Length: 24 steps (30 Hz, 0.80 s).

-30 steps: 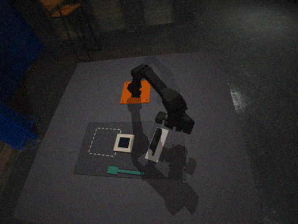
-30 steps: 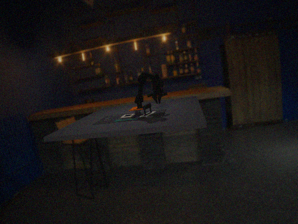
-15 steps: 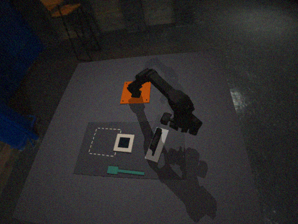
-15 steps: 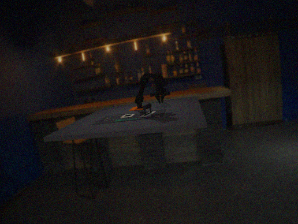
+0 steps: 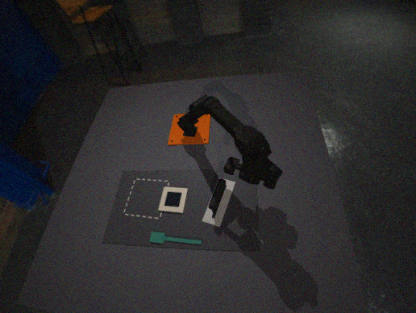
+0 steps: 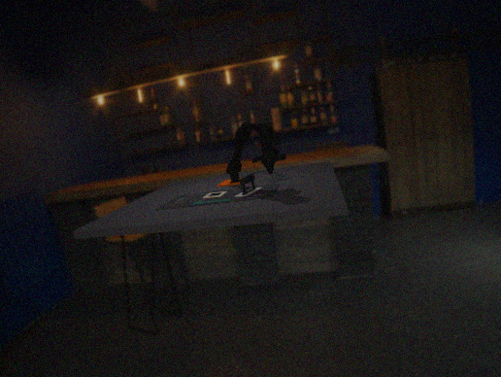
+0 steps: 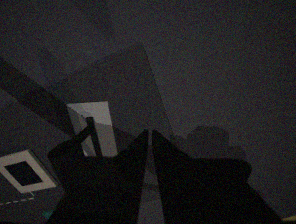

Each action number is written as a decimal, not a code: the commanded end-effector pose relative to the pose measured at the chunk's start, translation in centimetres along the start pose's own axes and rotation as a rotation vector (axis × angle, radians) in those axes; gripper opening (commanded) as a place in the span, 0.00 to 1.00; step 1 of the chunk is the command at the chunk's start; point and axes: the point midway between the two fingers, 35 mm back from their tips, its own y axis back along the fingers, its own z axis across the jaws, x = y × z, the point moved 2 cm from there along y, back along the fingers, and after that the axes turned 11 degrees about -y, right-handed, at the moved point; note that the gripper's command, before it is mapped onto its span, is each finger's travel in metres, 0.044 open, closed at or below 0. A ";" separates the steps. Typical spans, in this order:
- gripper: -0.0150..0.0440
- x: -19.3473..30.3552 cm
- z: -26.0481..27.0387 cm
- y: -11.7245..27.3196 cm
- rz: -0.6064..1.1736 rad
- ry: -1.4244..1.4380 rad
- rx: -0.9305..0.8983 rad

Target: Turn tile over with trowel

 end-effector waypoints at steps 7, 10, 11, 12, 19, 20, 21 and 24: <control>0.25 0.0 0.0 0.0 0.000 0.000 0.000; 0.25 0.0 0.0 0.0 0.000 0.000 0.000; 0.25 0.0 0.0 0.0 0.000 0.000 0.000; 0.30 0.0 0.0 0.0 0.000 0.000 0.000; 0.42 0.0 0.0 0.0 0.000 0.000 0.000; 0.42 0.0 0.0 0.0 0.000 0.000 0.000; 0.42 0.0 0.0 0.0 0.000 0.000 0.000; 0.42 0.0 0.0 0.0 0.000 0.000 0.000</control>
